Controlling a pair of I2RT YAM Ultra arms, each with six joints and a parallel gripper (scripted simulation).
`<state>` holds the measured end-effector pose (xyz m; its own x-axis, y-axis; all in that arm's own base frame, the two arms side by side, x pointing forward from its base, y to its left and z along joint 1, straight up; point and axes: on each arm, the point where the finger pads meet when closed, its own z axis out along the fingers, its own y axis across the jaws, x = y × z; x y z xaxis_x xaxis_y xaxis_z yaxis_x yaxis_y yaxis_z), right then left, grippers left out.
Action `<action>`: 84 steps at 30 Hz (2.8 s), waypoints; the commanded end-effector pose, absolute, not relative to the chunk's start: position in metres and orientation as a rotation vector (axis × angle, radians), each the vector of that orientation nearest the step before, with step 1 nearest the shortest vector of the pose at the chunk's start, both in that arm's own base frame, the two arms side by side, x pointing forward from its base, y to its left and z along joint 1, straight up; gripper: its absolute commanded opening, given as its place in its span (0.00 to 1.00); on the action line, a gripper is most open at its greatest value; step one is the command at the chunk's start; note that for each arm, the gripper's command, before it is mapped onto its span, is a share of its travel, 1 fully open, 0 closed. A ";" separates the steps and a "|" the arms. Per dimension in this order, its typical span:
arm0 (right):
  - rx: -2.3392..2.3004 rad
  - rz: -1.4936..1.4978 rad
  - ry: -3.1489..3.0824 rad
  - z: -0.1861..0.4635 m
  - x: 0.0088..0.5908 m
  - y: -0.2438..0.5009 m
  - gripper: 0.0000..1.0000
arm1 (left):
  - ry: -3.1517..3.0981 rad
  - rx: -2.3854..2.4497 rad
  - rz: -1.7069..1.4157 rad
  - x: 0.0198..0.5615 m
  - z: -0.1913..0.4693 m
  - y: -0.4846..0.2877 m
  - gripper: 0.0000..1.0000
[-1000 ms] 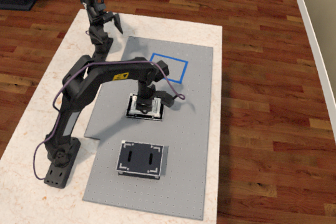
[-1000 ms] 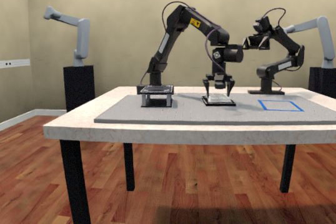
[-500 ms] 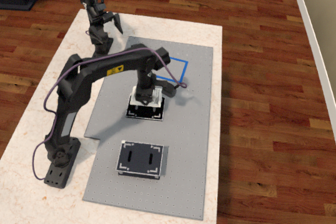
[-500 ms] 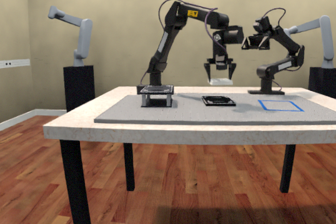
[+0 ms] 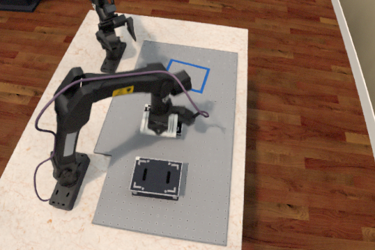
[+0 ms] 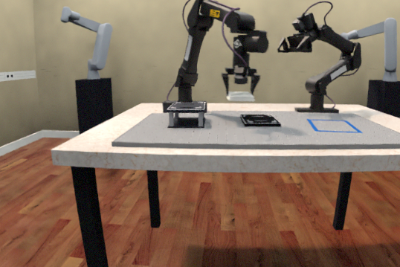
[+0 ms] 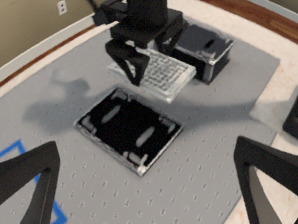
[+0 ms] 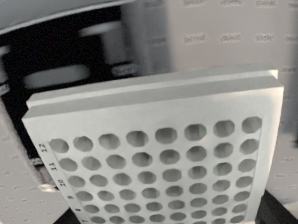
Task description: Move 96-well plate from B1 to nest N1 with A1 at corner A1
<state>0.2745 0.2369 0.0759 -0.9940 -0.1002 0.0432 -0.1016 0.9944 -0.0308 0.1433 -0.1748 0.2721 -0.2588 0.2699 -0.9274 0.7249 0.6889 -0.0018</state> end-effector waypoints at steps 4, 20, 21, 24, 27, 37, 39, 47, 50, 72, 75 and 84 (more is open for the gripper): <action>0.253 -0.033 -3.161 0.095 0.294 0.176 0.80 | 1.749 0.838 -0.618 0.167 0.309 -0.240 1.00; 0.136 0.027 -3.151 0.096 0.307 0.061 0.80 | 1.762 0.946 -0.638 0.212 0.290 -0.337 1.00; 0.127 0.028 -3.149 0.096 0.307 0.059 0.80 | 1.765 0.949 -0.637 0.214 0.288 -0.339 1.00; 0.101 0.010 -3.157 0.096 0.310 0.059 0.80 | 1.790 0.958 -0.628 0.216 0.280 -0.341 1.00; 0.102 0.010 -3.157 0.096 0.310 0.059 0.80 | 1.794 0.952 -0.620 0.217 0.280 -0.340 1.00; 0.112 0.017 -3.139 0.100 0.307 0.058 0.80 | 1.789 0.949 -0.622 0.216 0.283 -0.339 1.00; 0.112 0.017 -3.139 0.104 0.309 0.058 0.80 | 1.789 0.949 -0.622 0.216 0.283 -0.339 1.00; 0.111 -0.001 -3.199 0.094 0.317 0.059 0.80 | 1.789 0.949 -0.622 0.216 0.283 -0.339 1.00; 0.111 -0.001 -3.200 0.094 0.318 0.059 0.80 | 1.789 0.949 -0.622 0.216 0.283 -0.339 1.00; 0.090 0.000 -3.181 0.088 0.310 0.057 0.80 | 1.789 0.949 -0.622 0.216 0.283 -0.339 1.00; 0.103 0.005 -3.172 0.085 0.309 0.059 0.80 | 1.789 0.949 -0.622 0.216 0.283 -0.339 1.00; 0.075 -0.004 -3.197 0.078 0.315 0.058 0.80 | 1.789 0.949 -0.622 0.216 0.283 -0.339 1.00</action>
